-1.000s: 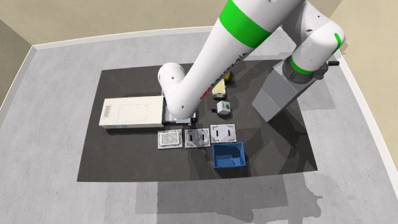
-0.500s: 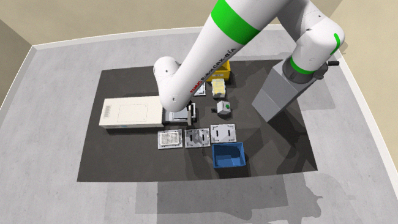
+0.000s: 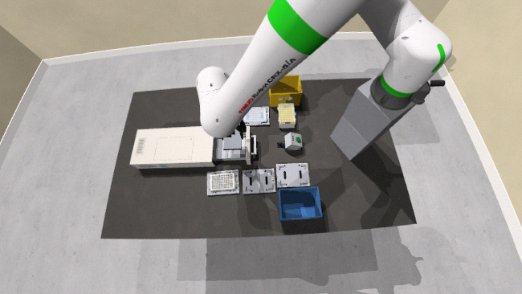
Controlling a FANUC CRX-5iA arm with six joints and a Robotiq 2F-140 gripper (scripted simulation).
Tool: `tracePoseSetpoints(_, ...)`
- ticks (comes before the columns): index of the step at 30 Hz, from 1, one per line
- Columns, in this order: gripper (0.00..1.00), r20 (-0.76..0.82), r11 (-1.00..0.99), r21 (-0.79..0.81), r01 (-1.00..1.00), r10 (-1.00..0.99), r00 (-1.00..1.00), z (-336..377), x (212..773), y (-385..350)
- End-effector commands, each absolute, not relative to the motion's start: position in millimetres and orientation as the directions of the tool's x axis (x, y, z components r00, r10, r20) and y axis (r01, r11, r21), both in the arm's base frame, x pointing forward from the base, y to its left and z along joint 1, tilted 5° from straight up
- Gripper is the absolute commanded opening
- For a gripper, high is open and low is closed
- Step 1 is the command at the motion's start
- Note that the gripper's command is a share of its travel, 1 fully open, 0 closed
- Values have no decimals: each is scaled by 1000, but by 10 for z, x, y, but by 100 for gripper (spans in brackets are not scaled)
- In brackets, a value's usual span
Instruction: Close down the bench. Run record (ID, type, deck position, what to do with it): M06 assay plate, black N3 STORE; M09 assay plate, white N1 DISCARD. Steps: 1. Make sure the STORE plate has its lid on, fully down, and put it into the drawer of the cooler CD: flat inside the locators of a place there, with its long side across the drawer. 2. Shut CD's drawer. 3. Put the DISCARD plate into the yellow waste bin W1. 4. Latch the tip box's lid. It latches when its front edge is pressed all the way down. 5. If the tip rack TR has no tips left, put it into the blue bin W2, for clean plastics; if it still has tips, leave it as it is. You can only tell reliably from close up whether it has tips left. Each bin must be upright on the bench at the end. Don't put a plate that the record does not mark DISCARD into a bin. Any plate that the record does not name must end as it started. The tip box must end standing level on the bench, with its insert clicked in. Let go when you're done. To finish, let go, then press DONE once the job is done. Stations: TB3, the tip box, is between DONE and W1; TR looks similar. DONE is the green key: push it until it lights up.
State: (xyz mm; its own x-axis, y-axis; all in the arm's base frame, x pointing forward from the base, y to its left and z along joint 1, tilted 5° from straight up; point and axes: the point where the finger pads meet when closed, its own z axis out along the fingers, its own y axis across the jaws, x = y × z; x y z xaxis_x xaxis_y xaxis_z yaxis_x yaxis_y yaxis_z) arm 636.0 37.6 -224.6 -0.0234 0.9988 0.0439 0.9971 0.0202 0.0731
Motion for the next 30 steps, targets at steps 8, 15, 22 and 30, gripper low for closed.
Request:
tracePoseSetpoints(8, 10, 44, 21, 75, 997, 999, -24, -2235, 6389, 354)
tracePoseSetpoints(15, 10, 44, 21, 75, 997, 999, -24, -2314, 6393, 360)
tracePoseSetpoints(22, 10, 44, 21, 75, 997, 999, -24, -2380, 6397, 364)
tracePoseSetpoints(30, 10, 44, 21, 75, 997, 999, -24, -2486, 6404, 370)
